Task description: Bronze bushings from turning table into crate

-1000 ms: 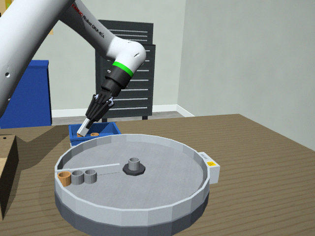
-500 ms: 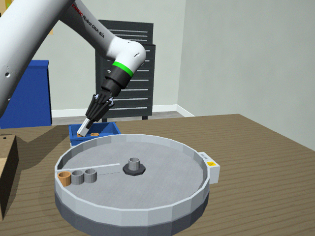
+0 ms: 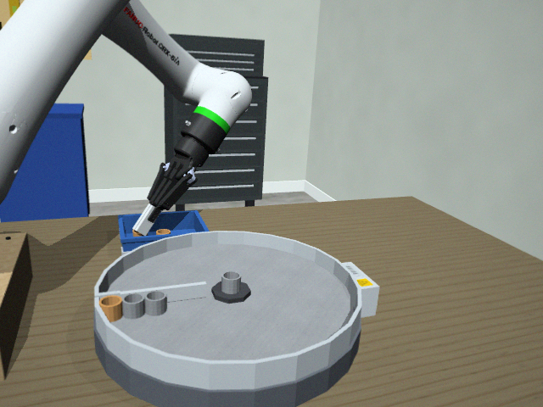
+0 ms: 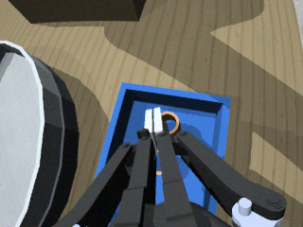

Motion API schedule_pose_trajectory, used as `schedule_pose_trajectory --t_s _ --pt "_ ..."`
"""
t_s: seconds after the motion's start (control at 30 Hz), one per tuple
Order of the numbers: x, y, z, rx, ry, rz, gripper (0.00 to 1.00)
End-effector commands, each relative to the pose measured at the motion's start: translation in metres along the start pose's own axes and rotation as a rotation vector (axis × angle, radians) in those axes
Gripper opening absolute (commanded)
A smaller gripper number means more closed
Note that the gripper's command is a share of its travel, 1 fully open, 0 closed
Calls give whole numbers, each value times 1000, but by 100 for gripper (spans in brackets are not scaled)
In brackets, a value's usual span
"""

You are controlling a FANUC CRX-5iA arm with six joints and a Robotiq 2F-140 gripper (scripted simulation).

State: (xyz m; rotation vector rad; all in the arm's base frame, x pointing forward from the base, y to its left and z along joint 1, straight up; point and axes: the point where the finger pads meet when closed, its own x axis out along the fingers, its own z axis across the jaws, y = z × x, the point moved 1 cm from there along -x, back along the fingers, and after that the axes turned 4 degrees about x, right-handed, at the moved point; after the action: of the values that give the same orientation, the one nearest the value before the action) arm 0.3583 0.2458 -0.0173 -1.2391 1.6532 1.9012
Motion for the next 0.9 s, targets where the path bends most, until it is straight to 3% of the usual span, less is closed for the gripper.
schedule_pose_trajectory --t_s 0.0,0.87 --pt "0 0 0 0 0 0 0" --pt "4 -4 0 0 0 0 0"
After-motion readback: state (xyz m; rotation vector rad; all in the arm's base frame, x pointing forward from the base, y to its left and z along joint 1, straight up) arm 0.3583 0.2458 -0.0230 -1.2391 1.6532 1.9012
